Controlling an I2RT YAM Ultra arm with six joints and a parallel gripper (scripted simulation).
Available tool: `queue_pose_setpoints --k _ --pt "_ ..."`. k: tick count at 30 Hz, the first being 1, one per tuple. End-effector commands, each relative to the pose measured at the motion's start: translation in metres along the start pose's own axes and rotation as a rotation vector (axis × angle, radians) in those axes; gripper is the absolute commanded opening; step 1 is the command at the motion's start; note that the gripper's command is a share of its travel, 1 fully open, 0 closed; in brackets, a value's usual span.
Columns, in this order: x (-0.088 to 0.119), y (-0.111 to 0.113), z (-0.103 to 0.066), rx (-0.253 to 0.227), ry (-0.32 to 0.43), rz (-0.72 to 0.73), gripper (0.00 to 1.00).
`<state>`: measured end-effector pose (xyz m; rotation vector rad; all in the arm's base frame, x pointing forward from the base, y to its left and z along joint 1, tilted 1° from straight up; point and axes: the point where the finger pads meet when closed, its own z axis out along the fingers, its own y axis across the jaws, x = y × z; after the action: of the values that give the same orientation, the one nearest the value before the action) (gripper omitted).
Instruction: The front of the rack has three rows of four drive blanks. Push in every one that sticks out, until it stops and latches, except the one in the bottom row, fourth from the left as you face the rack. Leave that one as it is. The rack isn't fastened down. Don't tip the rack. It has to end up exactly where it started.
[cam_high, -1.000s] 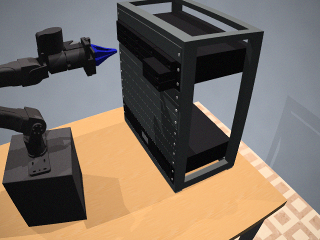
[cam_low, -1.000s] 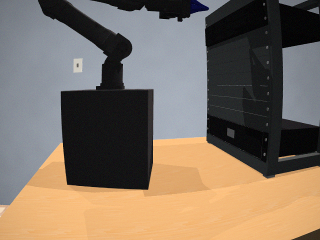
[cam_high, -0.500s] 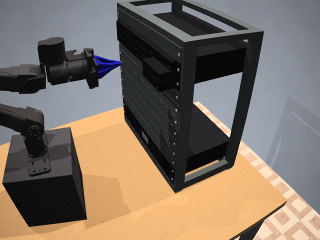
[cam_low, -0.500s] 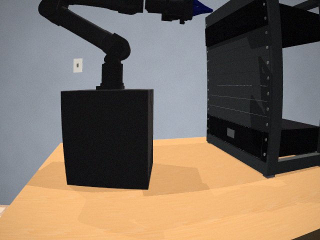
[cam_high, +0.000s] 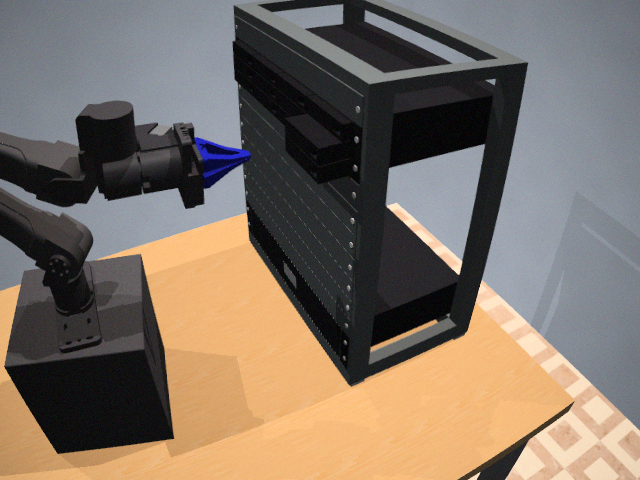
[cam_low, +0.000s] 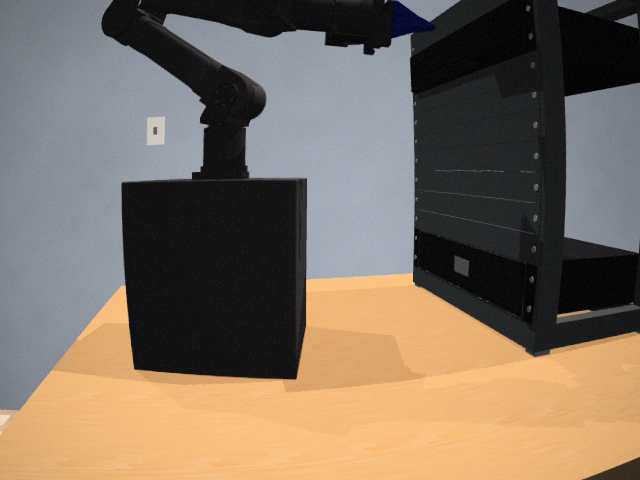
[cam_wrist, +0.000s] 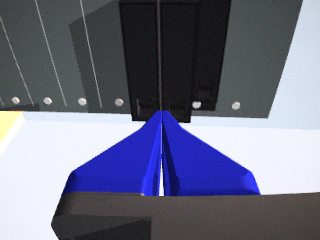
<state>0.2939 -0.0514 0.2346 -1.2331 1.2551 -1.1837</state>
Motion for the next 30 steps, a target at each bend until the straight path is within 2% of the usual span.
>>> queue_pose_setpoints --k 1,5,7,13,18,26,28,30 --pt "-0.001 -0.003 0.002 0.042 -0.067 0.004 0.0" --pt "0.008 -0.005 0.002 0.053 -0.067 -0.002 0.0" --pt "0.01 0.002 0.001 0.043 -0.067 0.005 0.0" --pt "0.013 0.004 0.001 0.043 -0.067 0.006 0.0" --pt "0.012 -0.012 0.0 0.076 -0.073 -0.018 0.0" --pt "0.01 -0.017 0.022 0.079 -0.075 -0.017 0.0" --pt "0.01 -0.017 0.022 0.079 -0.075 -0.017 0.0" --pt "0.009 -0.017 0.032 0.079 -0.075 -0.017 0.0"
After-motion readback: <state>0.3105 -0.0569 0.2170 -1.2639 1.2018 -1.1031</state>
